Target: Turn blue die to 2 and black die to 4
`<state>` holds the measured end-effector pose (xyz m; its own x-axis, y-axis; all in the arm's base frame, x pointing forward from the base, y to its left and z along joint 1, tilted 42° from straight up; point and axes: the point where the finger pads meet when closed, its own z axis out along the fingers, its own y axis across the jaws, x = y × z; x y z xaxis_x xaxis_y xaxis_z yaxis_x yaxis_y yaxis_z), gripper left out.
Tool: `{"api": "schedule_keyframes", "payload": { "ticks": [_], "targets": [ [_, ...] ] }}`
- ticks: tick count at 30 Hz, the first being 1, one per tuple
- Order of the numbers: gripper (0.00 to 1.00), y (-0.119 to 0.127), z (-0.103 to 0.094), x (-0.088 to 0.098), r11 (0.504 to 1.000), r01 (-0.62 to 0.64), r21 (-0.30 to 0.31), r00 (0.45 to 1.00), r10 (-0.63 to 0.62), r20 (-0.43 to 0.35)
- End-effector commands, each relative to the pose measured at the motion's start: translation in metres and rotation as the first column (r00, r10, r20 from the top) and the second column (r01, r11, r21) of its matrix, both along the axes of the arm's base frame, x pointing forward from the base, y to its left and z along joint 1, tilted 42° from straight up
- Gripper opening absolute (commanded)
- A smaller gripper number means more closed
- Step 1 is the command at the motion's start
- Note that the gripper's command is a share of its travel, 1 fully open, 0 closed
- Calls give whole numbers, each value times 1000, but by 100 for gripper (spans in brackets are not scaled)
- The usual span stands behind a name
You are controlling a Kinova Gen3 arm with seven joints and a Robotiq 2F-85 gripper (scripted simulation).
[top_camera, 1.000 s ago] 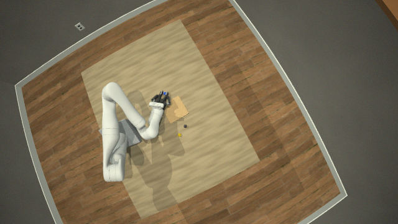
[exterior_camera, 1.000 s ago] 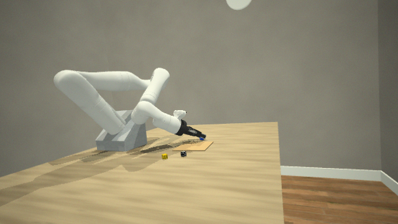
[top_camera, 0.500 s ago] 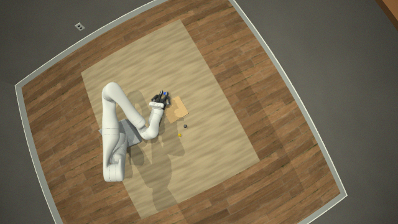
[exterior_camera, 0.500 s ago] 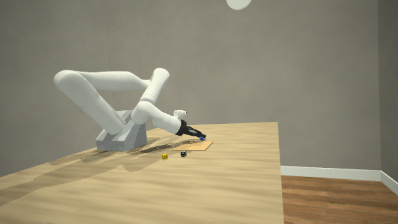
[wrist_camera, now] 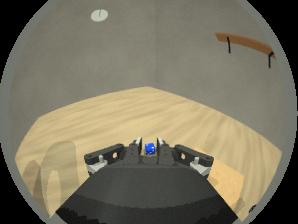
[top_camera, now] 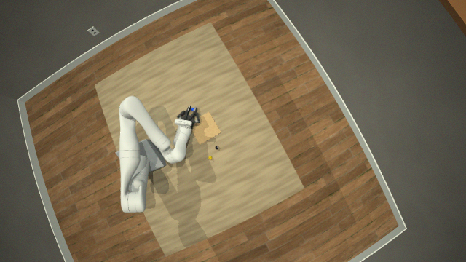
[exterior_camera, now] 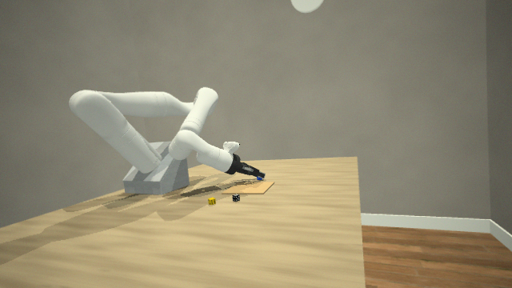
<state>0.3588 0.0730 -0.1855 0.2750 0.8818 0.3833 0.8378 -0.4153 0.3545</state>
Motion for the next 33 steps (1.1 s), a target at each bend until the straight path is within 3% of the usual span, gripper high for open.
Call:
{"api": "schedule_keyframes", "payload": {
  "ticks": [1, 16, 33],
  "targets": [
    [31, 1, 0, 0, 1000, -1, 1, 1000, 1, 1],
    [31, 0, 2, -1, 1000, -1, 1, 1000, 1, 1],
    [31, -10, 41, -22, 1000, -1, 1, 1000, 1, 1]
  ]
}}
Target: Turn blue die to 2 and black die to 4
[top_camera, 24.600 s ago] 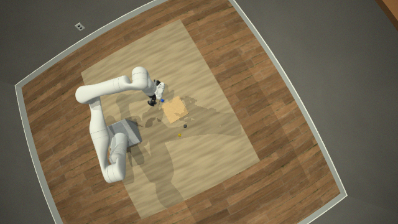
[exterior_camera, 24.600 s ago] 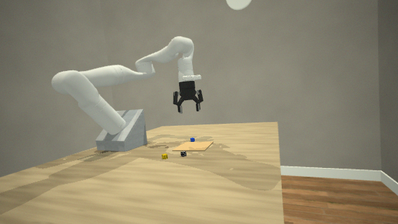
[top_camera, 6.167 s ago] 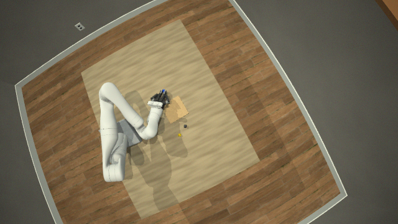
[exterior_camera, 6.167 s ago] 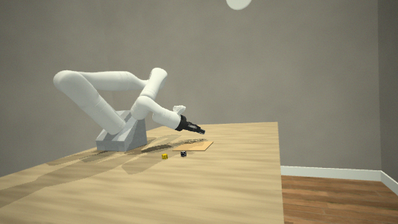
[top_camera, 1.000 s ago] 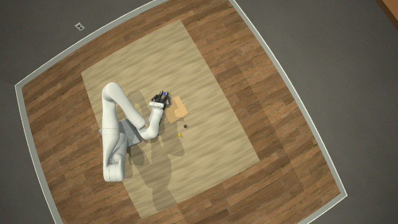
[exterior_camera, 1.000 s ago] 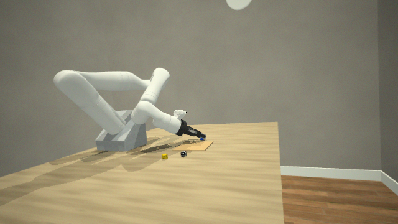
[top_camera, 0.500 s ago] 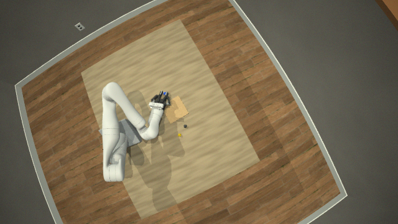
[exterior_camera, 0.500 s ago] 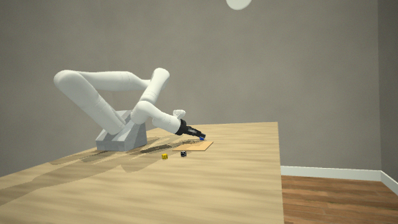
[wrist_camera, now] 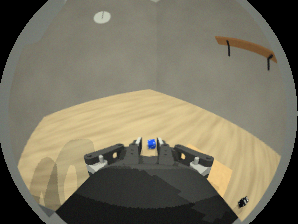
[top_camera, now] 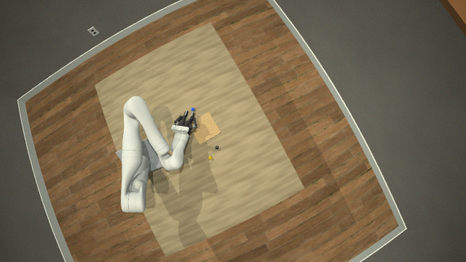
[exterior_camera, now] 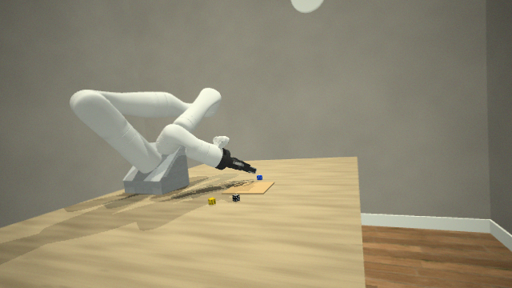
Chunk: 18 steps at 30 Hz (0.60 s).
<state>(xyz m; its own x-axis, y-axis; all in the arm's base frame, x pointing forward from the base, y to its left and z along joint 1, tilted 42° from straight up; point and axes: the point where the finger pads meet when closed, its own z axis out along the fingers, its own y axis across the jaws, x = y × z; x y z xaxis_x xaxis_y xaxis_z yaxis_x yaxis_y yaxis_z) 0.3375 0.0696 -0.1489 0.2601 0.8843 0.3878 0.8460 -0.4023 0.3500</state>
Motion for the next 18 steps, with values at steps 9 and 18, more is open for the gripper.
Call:
{"api": "schedule_keyframes", "payload": {
  "ticks": [9, 18],
  "targets": [
    [31, -7, 7, -2, 1000, 17, -5, 1000, -17, 4],
    [31, 15, 31, -1, 1000, 17, -5, 1000, -17, 4]
  ]
}}
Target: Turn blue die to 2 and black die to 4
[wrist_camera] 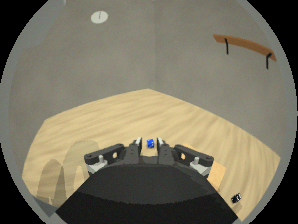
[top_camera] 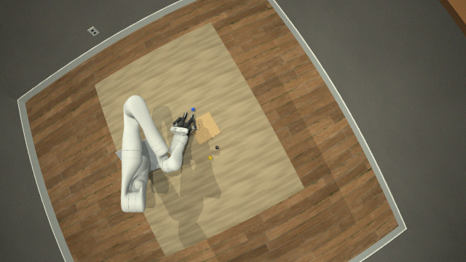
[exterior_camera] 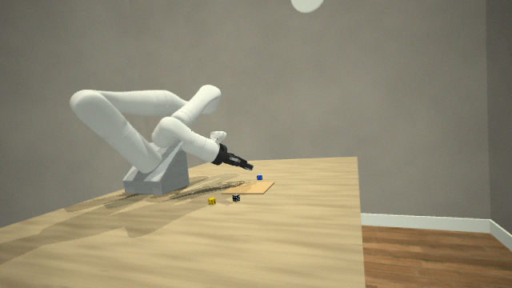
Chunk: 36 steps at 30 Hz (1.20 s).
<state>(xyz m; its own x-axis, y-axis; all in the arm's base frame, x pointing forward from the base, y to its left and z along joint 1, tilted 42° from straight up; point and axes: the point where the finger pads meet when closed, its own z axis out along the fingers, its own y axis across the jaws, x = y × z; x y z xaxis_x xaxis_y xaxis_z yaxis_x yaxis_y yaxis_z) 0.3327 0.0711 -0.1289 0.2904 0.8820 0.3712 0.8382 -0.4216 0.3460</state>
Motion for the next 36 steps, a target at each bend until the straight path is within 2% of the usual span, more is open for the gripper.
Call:
{"api": "schedule_keyframes", "payload": {
  "ticks": [1, 5, 14, 27, 36],
  "targets": [
    [31, 17, 14, 4, 1000, -14, 14, 1000, 14, 13],
    [31, 25, 23, 4, 999, -26, 22, 1000, 26, -6],
    [31, 31, 31, 4, 1000, -16, 16, 1000, 15, 9],
    [31, 32, 31, 4, 1000, -13, 12, 1000, 13, 4],
    [31, 34, 29, 5, 1000, 4, -23, 1000, -4, -19]
  ]
}}
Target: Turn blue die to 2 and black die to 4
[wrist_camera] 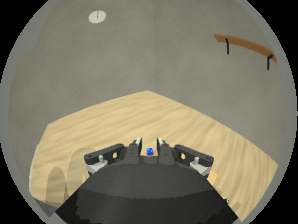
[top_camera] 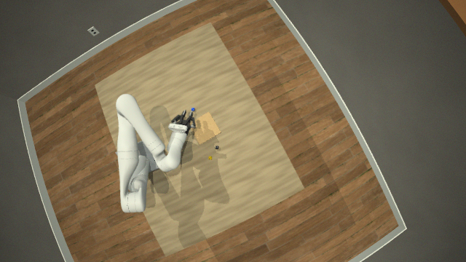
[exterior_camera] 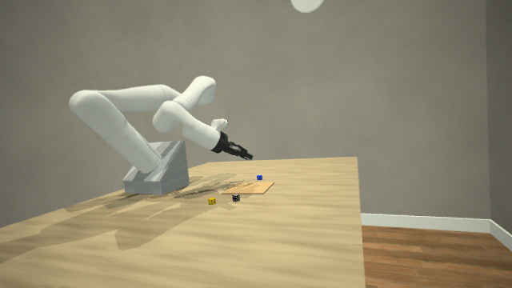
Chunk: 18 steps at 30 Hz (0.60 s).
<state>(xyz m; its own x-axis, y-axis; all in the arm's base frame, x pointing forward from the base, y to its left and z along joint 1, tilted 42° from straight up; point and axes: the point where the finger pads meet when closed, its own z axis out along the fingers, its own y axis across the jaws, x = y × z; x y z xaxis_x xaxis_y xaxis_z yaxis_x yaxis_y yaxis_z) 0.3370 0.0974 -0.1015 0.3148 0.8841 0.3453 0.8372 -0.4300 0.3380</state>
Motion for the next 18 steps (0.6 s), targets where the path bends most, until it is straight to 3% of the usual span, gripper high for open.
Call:
{"api": "schedule_keyframes", "payload": {
  "ticks": [1, 8, 18],
  "targets": [
    [31, 9, 2, 1, 1000, -12, -7, 1000, 12, -3],
    [31, 11, 2, 3, 998, 4, -55, 1000, -5, -21],
    [31, 21, 2, 8, 978, 55, -200, 994, -73, -85]
  ]
}}
